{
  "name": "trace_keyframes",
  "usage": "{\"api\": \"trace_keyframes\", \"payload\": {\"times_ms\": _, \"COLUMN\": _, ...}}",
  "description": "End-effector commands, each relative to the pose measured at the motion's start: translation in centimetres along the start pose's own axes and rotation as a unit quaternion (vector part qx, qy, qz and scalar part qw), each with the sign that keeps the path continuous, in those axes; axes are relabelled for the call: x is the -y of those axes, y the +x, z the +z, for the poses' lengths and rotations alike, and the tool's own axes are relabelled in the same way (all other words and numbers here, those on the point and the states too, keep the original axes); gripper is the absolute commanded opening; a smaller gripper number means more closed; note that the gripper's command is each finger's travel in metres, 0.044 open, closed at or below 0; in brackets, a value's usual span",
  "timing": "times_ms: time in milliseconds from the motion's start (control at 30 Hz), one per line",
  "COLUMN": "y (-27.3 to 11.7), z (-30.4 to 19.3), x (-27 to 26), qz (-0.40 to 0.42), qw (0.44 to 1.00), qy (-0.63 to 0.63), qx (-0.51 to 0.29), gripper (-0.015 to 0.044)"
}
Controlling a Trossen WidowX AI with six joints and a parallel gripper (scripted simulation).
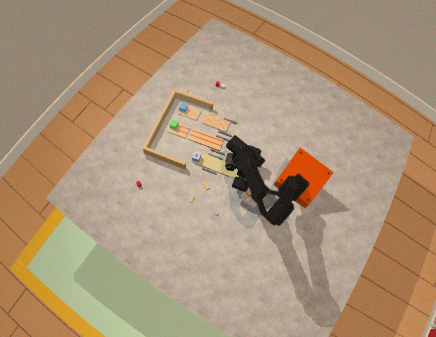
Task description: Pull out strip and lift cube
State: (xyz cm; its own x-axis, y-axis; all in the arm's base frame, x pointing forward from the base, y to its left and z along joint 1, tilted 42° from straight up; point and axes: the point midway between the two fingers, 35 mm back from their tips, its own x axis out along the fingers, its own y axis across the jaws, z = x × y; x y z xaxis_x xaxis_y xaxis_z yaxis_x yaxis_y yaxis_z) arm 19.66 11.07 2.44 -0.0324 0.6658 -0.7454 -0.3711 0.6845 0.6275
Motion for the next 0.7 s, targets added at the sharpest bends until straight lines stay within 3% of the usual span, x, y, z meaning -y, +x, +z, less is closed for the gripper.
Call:
{"api": "trace_keyframes", "payload": {"times_ms": 0, "y": 0.4, "z": -1.3, "x": -0.1, "qz": 0.003, "qw": 1.000, "qy": 0.005, "qx": -0.011, "gripper": 0.0000}}
{"api": "trace_keyframes", "payload": {"times_ms": 667, "y": 0.3, "z": -3.0, "x": 0.0, "qz": 0.003, "qw": 1.000, "qy": 0.005, "qx": -0.012, "gripper": 0.0000}}
